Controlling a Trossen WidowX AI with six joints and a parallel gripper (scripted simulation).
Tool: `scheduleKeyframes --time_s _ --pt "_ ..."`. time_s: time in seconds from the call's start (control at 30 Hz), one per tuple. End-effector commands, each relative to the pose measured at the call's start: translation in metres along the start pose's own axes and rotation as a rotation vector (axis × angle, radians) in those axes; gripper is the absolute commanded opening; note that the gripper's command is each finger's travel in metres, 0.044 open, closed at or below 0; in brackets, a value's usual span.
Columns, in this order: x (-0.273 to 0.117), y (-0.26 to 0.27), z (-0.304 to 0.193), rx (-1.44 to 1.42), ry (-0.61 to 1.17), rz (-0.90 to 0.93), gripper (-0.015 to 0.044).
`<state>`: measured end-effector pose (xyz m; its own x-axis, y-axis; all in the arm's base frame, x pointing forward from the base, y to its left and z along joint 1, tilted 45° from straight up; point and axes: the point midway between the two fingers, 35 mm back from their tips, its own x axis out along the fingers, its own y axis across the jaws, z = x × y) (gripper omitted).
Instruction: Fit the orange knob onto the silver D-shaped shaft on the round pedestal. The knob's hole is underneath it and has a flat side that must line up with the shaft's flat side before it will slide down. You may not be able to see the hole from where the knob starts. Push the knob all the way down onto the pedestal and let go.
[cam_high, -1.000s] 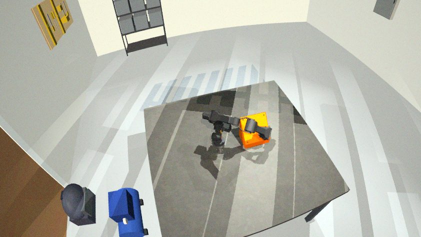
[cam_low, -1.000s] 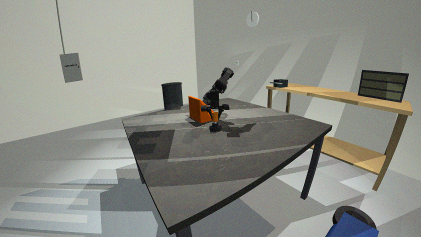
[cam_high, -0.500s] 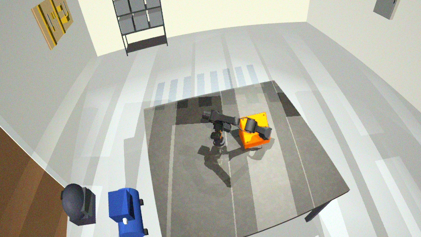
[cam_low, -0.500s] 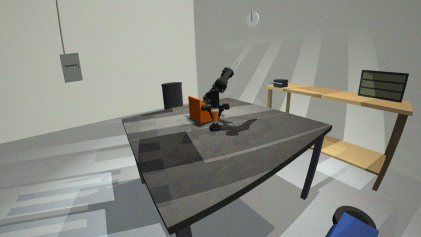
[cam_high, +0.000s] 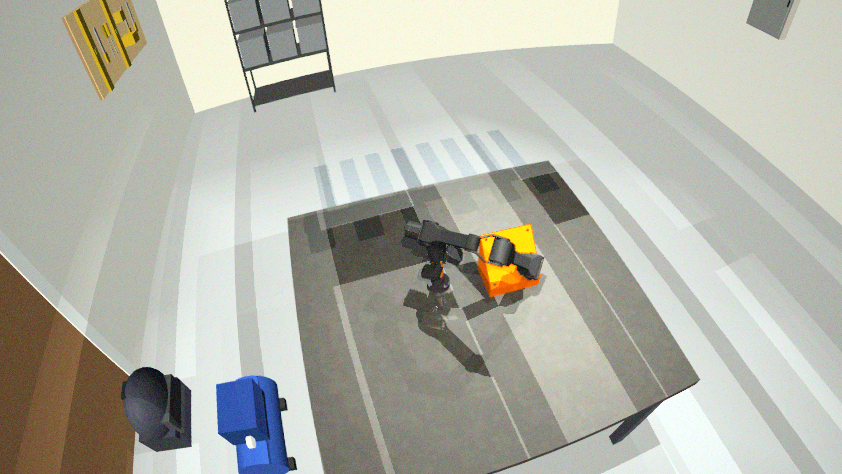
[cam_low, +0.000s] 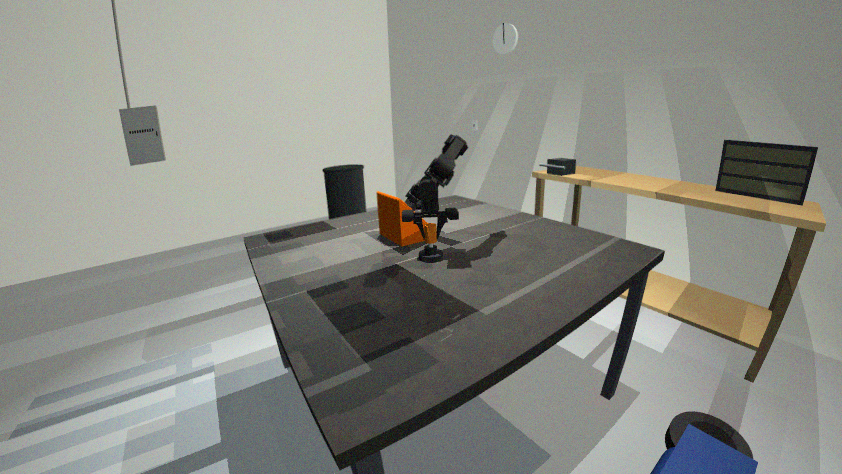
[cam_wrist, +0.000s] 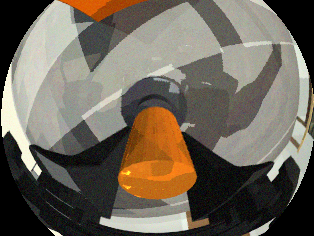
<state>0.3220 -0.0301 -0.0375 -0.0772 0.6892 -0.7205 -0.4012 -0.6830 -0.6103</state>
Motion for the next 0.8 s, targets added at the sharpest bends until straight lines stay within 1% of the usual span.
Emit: scheduleKeyframes --time_s 0.0,0.47,0.77 --pt "0.0012 -0.0010 -0.0007 0.004 0.003 -0.003 0.0000" --pt "0.0020 -0.0002 -0.0003 0.004 0.003 -0.003 0.0000" --pt "0.0027 -0.0002 -0.0003 -0.044 0.003 -0.003 0.0000"
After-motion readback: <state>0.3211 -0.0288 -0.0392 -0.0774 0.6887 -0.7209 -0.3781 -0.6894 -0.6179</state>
